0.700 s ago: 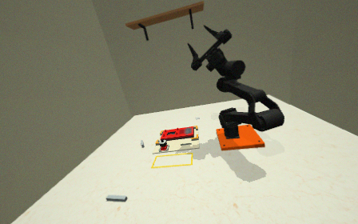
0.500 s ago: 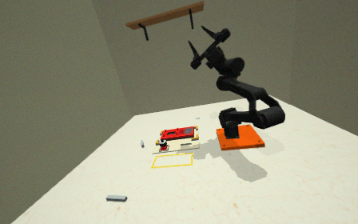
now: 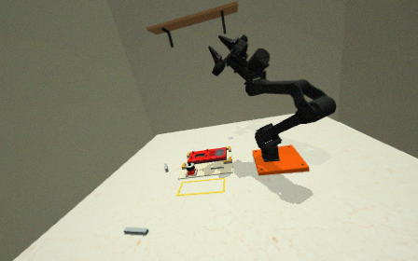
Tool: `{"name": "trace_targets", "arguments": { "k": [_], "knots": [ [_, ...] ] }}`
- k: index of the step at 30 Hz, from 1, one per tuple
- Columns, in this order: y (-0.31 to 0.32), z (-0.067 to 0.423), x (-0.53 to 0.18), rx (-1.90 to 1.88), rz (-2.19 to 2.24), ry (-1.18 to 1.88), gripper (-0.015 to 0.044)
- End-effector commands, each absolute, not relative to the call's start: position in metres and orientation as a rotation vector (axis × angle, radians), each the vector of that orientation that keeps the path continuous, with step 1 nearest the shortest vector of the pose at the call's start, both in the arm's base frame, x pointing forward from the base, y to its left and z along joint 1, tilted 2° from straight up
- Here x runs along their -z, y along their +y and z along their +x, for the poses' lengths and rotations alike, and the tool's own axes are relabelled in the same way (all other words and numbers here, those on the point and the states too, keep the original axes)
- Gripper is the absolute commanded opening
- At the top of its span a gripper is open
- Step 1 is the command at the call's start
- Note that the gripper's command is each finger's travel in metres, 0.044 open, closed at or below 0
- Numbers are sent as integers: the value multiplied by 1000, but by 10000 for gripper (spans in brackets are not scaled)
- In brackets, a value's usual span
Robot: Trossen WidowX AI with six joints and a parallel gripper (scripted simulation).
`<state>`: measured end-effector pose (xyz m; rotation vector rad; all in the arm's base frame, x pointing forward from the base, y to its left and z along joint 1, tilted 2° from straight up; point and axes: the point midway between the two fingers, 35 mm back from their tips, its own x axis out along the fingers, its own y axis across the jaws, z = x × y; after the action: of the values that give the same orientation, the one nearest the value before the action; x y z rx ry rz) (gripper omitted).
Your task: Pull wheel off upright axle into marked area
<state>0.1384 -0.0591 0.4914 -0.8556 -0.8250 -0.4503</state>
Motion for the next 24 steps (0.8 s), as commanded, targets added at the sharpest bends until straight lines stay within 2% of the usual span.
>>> {"name": "trace_targets", "arguments": {
  "k": [1, 13, 24],
  "knots": [
    [-78, 163, -490, 385, -660, -761, 300],
    [-118, 271, -452, 178, 55, -424, 300],
    [-104, 358, -377, 132, 578, -9, 300]
  ]
}}
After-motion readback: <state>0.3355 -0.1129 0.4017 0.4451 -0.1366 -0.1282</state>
